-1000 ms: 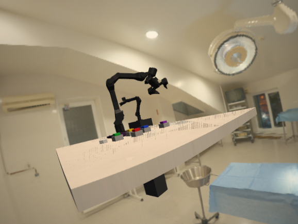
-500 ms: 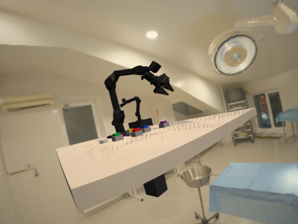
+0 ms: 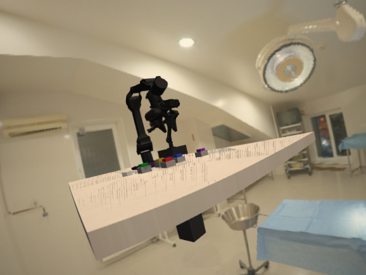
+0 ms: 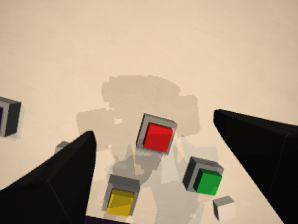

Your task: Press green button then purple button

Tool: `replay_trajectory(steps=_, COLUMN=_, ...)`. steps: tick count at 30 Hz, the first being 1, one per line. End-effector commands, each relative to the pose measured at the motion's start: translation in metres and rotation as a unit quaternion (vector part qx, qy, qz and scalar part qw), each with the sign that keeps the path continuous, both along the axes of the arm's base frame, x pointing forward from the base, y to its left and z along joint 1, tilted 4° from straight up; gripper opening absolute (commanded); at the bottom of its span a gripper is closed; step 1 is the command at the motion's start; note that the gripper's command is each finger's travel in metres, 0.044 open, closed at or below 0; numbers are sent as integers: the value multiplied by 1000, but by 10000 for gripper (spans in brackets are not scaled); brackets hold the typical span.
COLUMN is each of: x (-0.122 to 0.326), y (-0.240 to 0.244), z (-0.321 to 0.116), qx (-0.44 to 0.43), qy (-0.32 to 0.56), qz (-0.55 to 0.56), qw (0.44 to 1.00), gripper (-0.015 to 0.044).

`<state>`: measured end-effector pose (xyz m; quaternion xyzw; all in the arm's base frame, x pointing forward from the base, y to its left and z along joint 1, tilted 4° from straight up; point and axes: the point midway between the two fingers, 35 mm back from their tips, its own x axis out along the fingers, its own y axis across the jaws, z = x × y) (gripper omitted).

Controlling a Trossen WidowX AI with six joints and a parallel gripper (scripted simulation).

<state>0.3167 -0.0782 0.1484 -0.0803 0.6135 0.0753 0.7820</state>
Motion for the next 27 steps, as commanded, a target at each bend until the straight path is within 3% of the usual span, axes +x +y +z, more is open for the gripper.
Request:
replay_trajectory(steps=1, x=-45, y=-58, z=-7, qx=-11, qy=65, qz=-111, qw=992, gripper=400)
replay_trajectory(steps=5, x=-95, y=-99, z=-9, qx=-12, qy=125, qz=-205, qw=971, gripper=400)
replay_trajectory(steps=11, x=-100, y=-102, z=-10, qx=-12, qy=131, qz=-214, qw=968, gripper=400)
replay_trajectory(steps=18, x=-102, y=-105, z=-69, qx=-12, qy=131, qz=-215, qw=968, gripper=216)
replay_trajectory(steps=25, x=-103, y=-105, z=-71, qx=-12, qy=131, qz=-215, qw=968, gripper=32)
replay_trajectory(steps=27, x=-103, y=-105, z=-71, qx=-12, qy=131, qz=-215, qw=968, gripper=20)
